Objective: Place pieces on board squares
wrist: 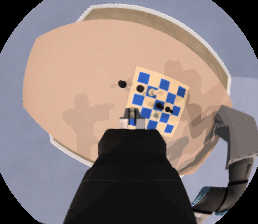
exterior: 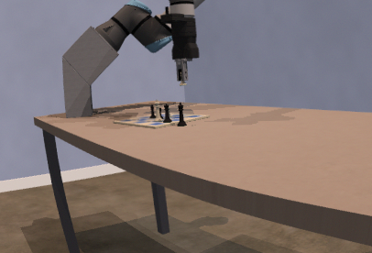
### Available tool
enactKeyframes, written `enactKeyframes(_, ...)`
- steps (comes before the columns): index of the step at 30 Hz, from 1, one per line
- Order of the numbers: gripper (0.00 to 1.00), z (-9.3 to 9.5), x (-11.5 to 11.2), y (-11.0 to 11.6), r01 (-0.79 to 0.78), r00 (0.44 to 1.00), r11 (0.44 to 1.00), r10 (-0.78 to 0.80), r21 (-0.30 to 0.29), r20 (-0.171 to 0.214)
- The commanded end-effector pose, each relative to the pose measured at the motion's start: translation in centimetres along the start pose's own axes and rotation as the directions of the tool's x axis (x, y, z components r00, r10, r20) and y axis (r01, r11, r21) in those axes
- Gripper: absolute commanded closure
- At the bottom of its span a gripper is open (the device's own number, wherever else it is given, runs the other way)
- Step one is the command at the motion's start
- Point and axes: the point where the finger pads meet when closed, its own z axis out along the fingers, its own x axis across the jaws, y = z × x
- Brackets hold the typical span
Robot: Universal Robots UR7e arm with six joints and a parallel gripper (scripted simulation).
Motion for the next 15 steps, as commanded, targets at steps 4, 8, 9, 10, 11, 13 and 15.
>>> enactKeyframes(4, 1.0, -0.7, 5.0, 3.9, -0.105, 0.994, 0.994, 0.105, 0.002, 0.001)
enactKeyframes(8, 1.0, -0.5, 8.4, 6.4, -0.176, 0.984, 0.984, 0.176, 0.001, 0.002)
enactKeyframes(9, 1.0, -0.4, 9.1, 6.9, -0.19, 0.982, 0.982, 0.19, 0.001, 0.002)
enactKeyframes(10, 1.0, -0.3, 9.7, 7.4, -0.203, 0.979, 0.979, 0.203, 0.001, 0.002)
enactKeyframes(11, 1.0, -0.3, 10.2, 7.8, -0.213, 0.977, 0.977, 0.213, 0.001, 0.002)
enactKeyframes(13, 1.0, -0.1, 11.0, 8.3, -0.229, 0.973, 0.973, 0.229, 0.0, 0.002)
enactKeyframes(15, 1.0, 0.0, 11.4, 8.6, -0.237, 0.972, 0.972, 0.237, 0.0, 0.002)
